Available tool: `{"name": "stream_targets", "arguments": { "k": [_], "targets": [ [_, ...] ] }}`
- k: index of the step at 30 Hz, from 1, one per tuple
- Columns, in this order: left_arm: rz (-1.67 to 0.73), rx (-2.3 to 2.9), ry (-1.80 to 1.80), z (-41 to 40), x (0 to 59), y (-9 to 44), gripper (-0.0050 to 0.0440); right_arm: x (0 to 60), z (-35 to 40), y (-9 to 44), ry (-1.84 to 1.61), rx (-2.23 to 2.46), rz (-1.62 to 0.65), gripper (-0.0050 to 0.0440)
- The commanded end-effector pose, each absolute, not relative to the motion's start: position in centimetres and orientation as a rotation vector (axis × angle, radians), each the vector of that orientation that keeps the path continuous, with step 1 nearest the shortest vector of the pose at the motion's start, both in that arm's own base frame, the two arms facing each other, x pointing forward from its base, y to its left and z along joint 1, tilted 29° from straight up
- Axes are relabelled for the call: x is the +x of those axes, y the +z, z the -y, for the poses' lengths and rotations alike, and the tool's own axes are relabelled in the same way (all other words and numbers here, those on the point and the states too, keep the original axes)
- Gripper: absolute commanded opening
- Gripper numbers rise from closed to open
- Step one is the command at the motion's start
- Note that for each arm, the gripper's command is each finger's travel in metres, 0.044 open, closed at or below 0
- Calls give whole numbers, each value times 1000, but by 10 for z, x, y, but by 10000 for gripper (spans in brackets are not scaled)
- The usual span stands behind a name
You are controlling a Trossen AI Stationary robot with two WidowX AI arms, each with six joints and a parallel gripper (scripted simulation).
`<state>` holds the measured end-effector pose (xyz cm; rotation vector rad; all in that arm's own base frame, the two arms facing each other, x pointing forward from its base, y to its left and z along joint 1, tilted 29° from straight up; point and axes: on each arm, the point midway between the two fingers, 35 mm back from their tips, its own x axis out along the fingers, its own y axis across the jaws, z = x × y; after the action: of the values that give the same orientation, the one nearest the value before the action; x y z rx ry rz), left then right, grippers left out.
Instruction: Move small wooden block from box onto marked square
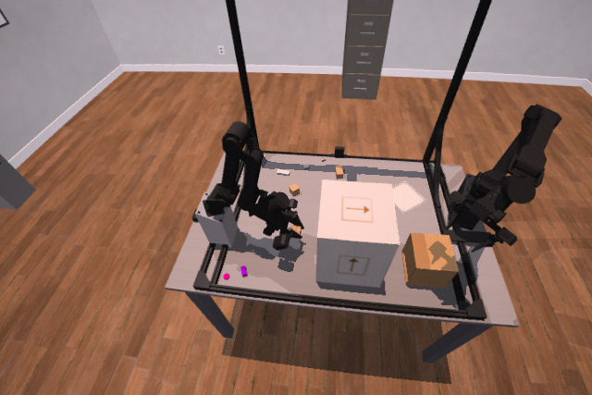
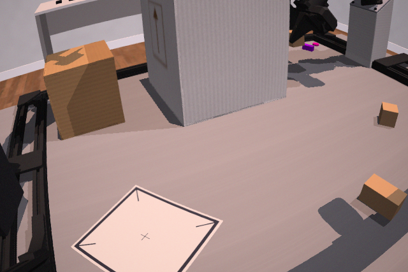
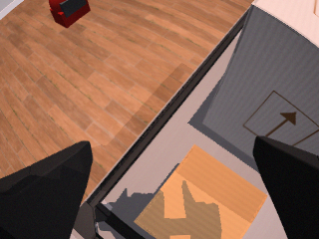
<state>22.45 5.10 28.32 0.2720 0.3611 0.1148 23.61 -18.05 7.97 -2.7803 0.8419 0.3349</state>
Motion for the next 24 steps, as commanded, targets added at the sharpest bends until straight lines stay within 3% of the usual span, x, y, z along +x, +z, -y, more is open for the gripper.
{"name": "stream_targets", "arguments": {
  "k": [1, 24],
  "targets": [
    [-359, 269, 111, -50, 224, 284, 400, 245, 178, 80, 334, -2753, -809, 0],
    [-359, 269, 111, -50, 224, 284, 400, 279, 163, 82, 333, -2640, -672, 0]
  ]
}}
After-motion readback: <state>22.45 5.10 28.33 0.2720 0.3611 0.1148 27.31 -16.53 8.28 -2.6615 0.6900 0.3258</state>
